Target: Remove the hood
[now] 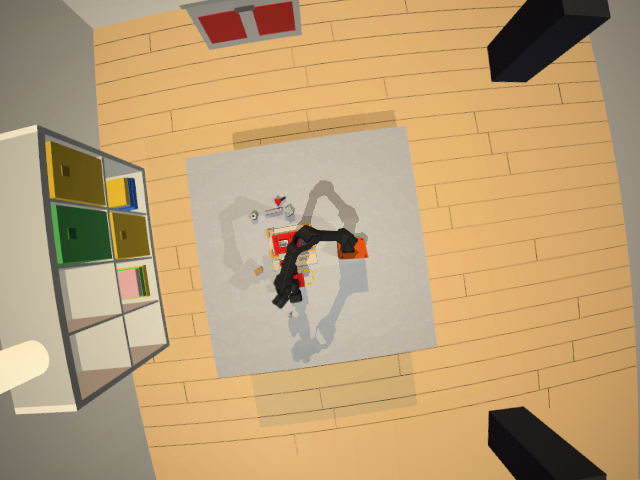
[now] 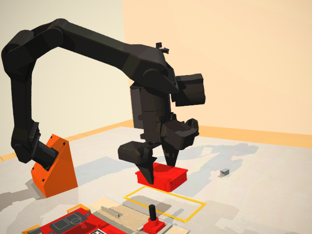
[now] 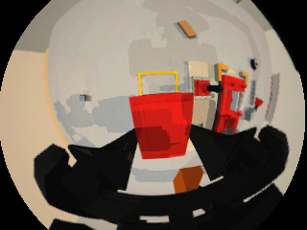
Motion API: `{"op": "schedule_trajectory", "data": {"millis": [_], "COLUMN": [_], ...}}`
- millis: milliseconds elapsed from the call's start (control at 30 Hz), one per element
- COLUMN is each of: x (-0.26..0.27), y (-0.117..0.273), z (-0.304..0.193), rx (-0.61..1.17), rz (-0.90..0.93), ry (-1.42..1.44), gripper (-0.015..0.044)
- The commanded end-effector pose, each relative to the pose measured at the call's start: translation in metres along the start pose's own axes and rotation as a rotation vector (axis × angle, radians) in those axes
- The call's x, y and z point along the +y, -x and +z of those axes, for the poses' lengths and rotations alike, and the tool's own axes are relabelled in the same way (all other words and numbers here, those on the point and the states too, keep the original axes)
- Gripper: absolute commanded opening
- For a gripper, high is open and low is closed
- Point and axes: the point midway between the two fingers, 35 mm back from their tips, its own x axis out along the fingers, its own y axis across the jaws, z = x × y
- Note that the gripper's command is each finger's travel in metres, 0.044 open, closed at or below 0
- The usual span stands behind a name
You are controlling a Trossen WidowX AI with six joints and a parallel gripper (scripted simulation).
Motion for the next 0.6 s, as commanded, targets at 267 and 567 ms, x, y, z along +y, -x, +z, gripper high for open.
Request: {"op": "schedule_trajectory", "data": {"millis": [267,567], "x": [-0.001,-0.001], "y": [-0.009,-0.014], "z": [0.000,0.000], "rx": [-0.002,-0.002], "rz": [-0.005,-0.005], "ry": [0.006,0.006], "gripper": [0.0000,0.0000]}}
